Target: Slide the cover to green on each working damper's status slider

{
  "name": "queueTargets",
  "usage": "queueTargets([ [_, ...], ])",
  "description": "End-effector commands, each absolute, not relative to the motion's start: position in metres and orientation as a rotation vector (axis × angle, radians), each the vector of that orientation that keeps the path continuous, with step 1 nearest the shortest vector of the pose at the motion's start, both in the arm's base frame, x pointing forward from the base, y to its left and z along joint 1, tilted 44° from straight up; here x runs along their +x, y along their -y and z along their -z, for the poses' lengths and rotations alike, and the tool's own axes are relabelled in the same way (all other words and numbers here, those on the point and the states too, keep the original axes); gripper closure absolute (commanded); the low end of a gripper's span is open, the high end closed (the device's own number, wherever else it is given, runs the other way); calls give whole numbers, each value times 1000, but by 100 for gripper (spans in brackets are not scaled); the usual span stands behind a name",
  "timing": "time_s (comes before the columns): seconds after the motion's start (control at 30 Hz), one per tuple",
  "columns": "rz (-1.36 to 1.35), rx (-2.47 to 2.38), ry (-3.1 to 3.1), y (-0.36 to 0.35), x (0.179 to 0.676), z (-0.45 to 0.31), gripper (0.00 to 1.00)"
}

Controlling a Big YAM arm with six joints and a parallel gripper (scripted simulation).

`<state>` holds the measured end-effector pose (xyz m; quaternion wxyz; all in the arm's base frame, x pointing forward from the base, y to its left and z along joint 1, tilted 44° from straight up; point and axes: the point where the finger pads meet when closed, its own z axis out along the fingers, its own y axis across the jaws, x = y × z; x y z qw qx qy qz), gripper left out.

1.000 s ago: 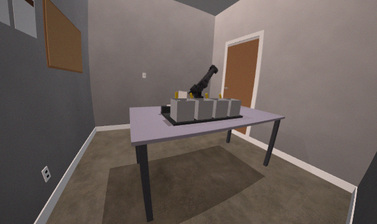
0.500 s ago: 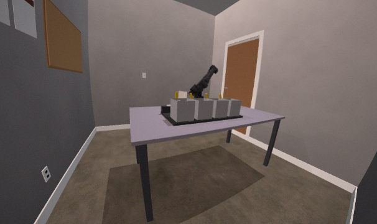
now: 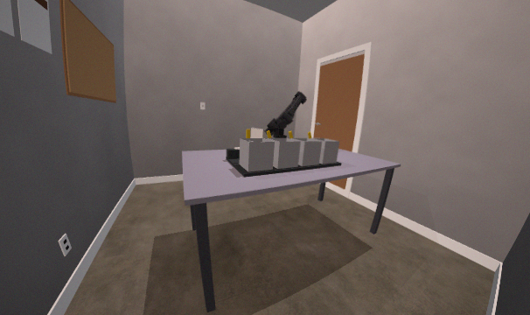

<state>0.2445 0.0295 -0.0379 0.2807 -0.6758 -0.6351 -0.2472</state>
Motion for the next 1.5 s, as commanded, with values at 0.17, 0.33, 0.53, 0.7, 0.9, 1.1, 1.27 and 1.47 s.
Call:
queueTargets([
  [0.17,652,-1805,1696,-37,243,33,100],
  [0.33,654,-1805,1697,-39,243,31,100],
  [0.53,648,-1804,1691,-41,242,31,100],
  [0.7,652,-1805,1695,-43,243,27,100],
  [0.9,653,-1805,1697,-45,243,25,100],
  [1.1,649,-1804,1693,-47,244,24,100],
  [1.27,652,-1805,1696,-49,243,21,100],
  [1.47,653,-1805,1696,-52,244,19,100],
])
